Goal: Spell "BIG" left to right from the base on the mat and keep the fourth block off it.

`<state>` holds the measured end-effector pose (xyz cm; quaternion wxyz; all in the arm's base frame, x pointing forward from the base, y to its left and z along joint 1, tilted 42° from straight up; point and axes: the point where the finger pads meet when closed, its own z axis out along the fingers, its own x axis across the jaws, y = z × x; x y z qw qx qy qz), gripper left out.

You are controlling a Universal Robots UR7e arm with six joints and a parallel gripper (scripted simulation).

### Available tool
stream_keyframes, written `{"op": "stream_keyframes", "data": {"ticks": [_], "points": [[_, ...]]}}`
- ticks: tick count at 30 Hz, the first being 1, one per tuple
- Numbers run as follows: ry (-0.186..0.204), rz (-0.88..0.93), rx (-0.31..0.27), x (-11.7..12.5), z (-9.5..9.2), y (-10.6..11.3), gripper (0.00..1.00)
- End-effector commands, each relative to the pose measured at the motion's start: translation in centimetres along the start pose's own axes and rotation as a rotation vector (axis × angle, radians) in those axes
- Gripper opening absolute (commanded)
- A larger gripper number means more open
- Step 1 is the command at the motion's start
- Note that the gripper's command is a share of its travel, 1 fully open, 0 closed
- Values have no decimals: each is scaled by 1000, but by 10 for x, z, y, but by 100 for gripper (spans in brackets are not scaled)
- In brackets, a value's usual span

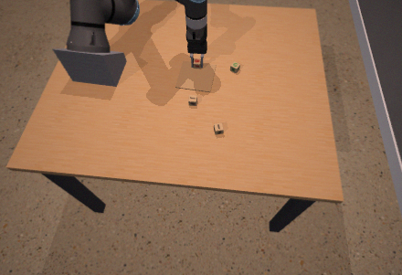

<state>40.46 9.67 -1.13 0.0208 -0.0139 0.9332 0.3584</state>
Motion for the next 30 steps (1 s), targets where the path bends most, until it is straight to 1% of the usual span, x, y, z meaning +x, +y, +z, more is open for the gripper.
{"op": "stream_keyframes", "data": {"ticks": [1,30], "points": [[0,0,-1,0,0,0,57],[1,1,-2,0,5,0,57]]}}
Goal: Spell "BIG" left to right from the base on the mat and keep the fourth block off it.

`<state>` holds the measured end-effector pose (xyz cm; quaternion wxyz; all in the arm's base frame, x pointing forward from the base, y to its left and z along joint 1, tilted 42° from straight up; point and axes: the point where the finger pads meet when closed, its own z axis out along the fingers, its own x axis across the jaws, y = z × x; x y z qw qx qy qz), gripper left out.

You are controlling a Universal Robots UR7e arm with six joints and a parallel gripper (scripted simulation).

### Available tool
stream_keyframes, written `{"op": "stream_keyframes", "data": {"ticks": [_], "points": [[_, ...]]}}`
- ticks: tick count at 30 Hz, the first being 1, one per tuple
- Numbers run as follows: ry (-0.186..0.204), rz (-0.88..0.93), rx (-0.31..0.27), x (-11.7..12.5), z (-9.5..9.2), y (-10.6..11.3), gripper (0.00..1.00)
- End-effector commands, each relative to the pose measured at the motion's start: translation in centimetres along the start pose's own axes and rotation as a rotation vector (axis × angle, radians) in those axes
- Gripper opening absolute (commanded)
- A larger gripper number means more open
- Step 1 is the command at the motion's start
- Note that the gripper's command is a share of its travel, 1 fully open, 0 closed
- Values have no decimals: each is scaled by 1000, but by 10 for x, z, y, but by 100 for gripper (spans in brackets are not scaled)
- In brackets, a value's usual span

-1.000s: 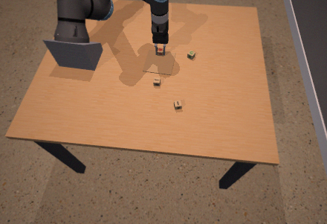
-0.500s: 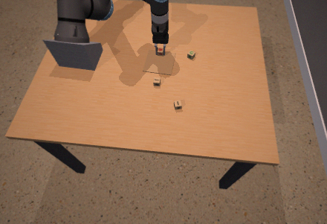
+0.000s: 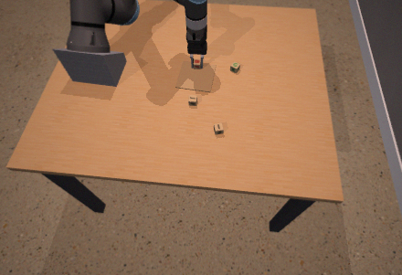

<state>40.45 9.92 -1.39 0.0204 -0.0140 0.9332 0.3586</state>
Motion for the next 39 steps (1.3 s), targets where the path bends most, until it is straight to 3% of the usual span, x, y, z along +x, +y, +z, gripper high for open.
{"op": "stream_keyframes", "data": {"ticks": [1,38,39], "points": [[1,1,-1,0,2,0,57],[0,0,-1,0,1,0,57],[0,0,-1,0,1,0,63]]}}
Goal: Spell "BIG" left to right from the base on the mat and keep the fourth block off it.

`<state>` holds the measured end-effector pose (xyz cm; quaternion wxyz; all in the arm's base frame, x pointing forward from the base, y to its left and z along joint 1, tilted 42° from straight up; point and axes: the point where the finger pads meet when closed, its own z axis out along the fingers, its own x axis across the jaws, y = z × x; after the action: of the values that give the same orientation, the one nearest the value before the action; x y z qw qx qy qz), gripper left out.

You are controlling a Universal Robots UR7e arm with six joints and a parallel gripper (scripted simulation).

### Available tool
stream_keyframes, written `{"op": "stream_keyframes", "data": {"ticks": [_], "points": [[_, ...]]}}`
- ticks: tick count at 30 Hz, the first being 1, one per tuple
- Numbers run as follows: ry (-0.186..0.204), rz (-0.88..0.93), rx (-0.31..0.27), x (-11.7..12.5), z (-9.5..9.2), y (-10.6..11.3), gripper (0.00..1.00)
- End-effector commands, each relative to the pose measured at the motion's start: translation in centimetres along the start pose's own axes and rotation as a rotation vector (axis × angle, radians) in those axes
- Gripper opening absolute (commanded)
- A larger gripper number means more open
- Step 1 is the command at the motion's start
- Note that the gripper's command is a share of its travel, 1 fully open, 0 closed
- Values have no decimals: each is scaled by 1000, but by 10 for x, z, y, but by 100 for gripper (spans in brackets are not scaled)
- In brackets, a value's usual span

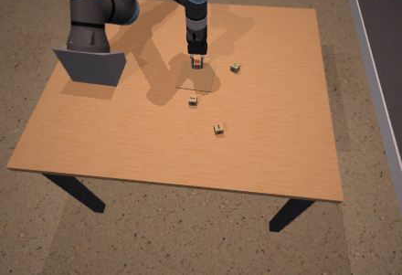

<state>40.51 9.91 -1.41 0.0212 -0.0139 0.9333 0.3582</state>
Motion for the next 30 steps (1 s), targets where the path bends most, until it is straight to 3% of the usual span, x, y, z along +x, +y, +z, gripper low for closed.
{"op": "stream_keyframes", "data": {"ticks": [1,5,6,8,9,11,12,24,30], "points": [[1,1,-2,1,1,0,63],[1,1,-2,1,1,0,69],[1,1,-2,1,1,0,75],[1,1,-2,1,1,0,75],[1,1,-2,1,1,0,81],[1,1,-2,1,1,0,81],[1,1,-2,1,1,0,87],[1,1,-1,0,1,0,87],[-4,-1,2,-2,-8,-1,87]]}}
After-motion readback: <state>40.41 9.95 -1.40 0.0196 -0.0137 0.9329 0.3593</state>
